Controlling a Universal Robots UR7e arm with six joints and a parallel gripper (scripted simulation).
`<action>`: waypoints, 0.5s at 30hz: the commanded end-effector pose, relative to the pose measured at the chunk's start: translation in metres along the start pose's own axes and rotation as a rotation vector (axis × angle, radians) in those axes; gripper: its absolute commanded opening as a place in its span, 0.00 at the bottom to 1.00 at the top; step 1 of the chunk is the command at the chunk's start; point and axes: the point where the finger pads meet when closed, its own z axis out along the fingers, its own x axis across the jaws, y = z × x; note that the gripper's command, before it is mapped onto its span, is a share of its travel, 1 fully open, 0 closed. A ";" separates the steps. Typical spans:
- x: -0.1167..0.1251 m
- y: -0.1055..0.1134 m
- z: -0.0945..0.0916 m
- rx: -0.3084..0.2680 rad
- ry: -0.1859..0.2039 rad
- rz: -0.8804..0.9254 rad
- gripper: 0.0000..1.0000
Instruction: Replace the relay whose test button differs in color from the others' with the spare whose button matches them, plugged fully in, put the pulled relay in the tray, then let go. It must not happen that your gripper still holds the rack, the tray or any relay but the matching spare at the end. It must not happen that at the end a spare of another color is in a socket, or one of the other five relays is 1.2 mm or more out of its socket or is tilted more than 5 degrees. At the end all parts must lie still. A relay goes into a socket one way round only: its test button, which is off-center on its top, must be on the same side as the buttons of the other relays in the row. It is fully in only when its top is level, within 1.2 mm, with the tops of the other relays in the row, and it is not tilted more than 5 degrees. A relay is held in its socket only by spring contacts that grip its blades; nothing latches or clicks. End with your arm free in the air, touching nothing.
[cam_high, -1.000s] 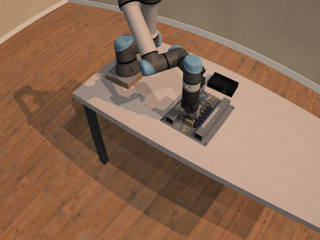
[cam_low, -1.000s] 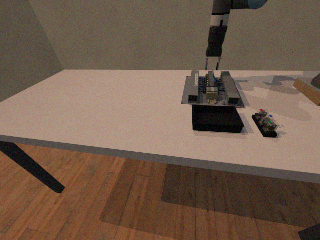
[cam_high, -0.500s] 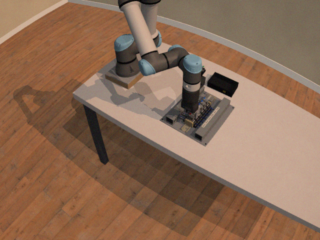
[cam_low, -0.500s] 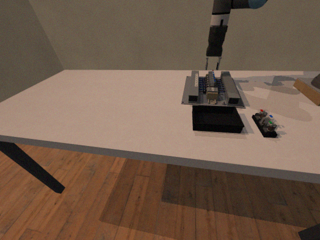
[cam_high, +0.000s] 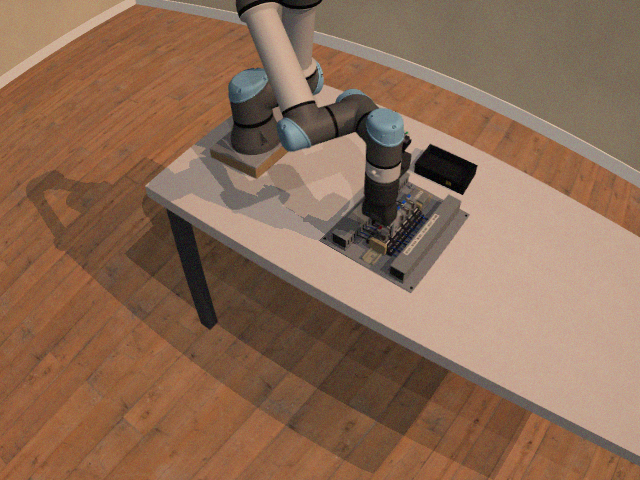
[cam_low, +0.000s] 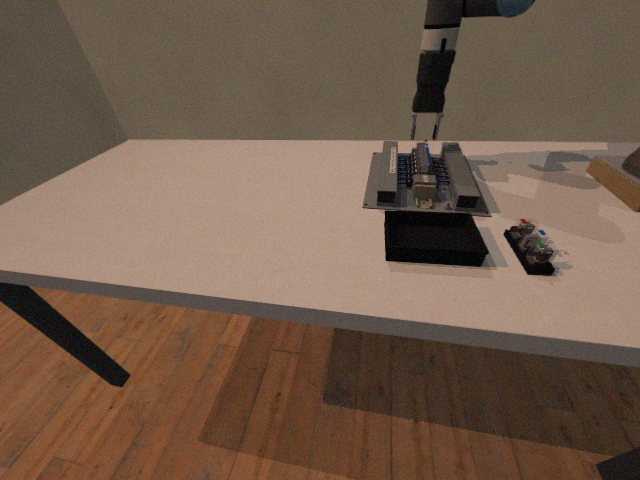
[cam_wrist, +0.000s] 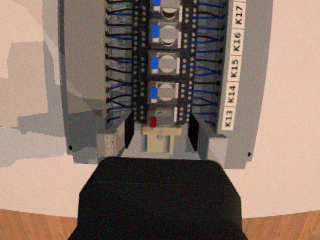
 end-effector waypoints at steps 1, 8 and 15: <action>0.000 0.000 0.004 -0.001 0.001 0.000 1.00; 0.000 0.000 0.007 -0.001 0.001 0.000 1.00; 0.000 0.000 0.007 -0.001 0.001 0.000 1.00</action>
